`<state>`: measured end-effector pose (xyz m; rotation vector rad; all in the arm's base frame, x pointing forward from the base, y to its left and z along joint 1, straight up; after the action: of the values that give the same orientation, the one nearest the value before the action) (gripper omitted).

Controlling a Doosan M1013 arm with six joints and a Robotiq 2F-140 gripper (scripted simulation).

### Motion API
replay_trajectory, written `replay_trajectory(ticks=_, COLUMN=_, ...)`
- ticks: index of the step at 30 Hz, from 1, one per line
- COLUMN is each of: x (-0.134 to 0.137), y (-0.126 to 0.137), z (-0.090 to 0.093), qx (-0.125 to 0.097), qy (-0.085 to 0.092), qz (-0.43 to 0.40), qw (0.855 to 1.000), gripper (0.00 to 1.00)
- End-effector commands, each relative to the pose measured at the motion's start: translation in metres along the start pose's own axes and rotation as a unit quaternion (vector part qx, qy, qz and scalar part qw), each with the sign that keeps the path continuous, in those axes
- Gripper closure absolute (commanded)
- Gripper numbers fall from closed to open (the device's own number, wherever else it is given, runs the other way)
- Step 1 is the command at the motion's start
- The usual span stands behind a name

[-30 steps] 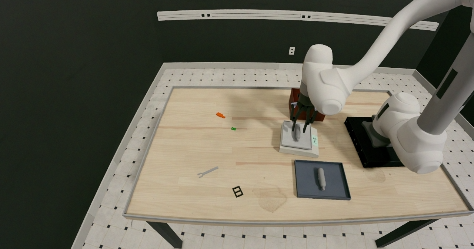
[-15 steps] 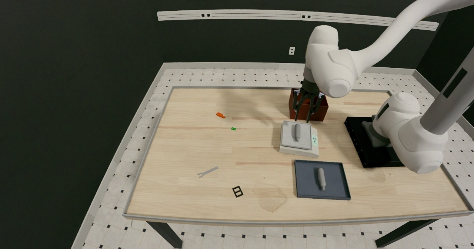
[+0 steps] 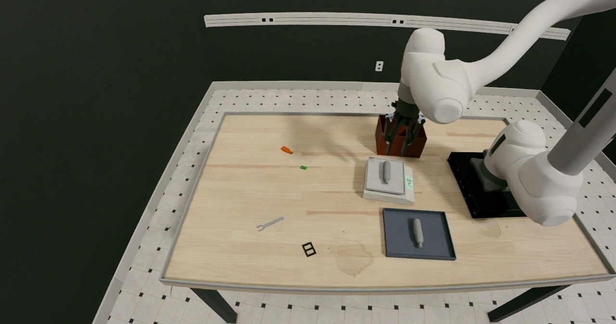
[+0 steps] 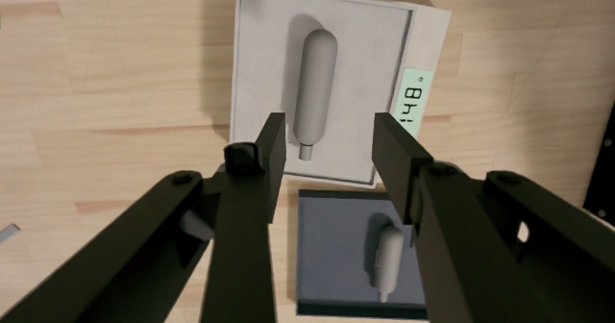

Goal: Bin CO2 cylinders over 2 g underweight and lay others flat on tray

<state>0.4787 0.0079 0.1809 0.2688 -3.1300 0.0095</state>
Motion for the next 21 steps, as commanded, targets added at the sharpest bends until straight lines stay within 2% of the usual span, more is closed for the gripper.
replay_trajectory(ticks=1, x=0.019, y=0.008, z=-0.019, qx=-0.003, qy=-0.002, qz=-0.139, qw=0.99, gripper=0.61)
replay_trajectory(ticks=6, x=0.049, y=0.019, z=-0.045, qx=0.003, qy=0.0, qz=-0.258, qw=0.966, gripper=0.61)
replay_trajectory(ticks=8, x=0.049, y=0.019, z=-0.045, qx=0.003, qy=0.0, qz=-0.258, qw=0.966, gripper=0.61)
replay_trajectory(ticks=9, x=0.055, y=0.022, z=-0.049, qx=0.005, qy=0.0, qz=-0.327, qw=0.945, gripper=0.61)
replay_trajectory(ticks=11, x=0.067, y=0.025, z=-0.058, qx=0.007, qy=0.001, qz=-0.365, qw=0.931, gripper=0.61)
replay_trajectory(ticks=14, x=0.079, y=0.03, z=-0.066, qx=0.01, qy=0.002, qz=-0.431, qw=0.902, gripper=0.61)
replay_trajectory(ticks=21, x=0.086, y=0.032, z=-0.071, qx=0.008, qy=0.002, qz=-0.578, qw=0.816, gripper=0.61)
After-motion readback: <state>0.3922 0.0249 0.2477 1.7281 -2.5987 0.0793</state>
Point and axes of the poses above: the point where the finger pads meet when closed, its own z axis out along the fingers, its own x axis across the jaws, y = z × x, the point moved 2 cm from there along -z, back along the fingers, and after that the axes turned 12 degrees about -z, right-handed, at the moved point
